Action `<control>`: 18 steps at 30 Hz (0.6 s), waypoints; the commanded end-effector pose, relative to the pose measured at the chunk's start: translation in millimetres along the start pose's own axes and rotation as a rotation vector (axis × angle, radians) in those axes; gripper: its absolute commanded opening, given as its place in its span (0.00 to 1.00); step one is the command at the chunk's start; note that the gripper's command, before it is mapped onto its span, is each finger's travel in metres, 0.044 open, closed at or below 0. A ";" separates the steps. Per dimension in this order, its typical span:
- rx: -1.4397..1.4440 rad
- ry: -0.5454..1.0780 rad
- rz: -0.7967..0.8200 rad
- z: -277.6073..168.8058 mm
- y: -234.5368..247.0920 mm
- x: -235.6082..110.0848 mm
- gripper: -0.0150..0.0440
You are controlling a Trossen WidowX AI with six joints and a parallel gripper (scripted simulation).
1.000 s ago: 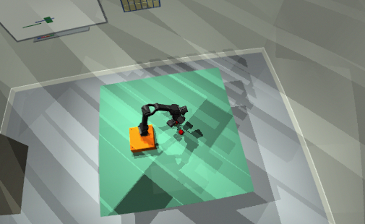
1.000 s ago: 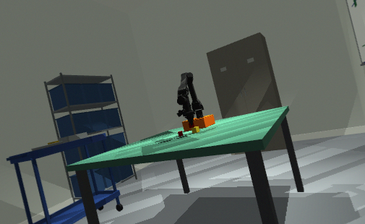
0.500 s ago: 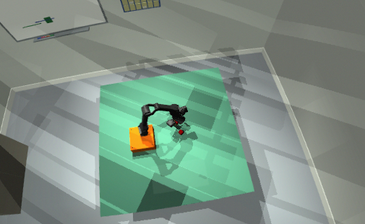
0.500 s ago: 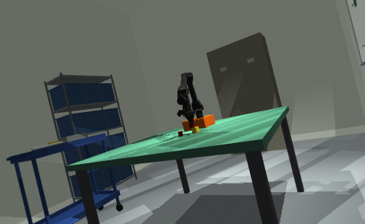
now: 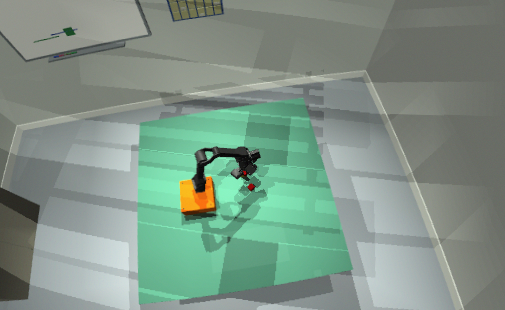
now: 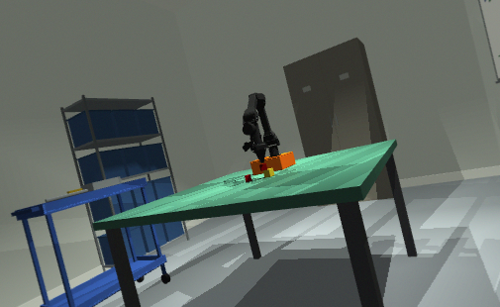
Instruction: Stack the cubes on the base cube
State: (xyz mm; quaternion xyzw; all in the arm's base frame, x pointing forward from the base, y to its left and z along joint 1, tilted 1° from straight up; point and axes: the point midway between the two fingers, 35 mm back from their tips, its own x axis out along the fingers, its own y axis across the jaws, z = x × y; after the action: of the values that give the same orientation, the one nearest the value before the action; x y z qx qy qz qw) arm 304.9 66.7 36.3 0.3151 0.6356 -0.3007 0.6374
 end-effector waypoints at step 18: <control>-0.427 -0.010 0.000 29.4 -9.2 -18.9 0.70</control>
State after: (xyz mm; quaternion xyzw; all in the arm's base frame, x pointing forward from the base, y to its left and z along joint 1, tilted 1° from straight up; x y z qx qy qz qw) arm 310.5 46.5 49.5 0.2135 0.6741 -0.2010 0.6779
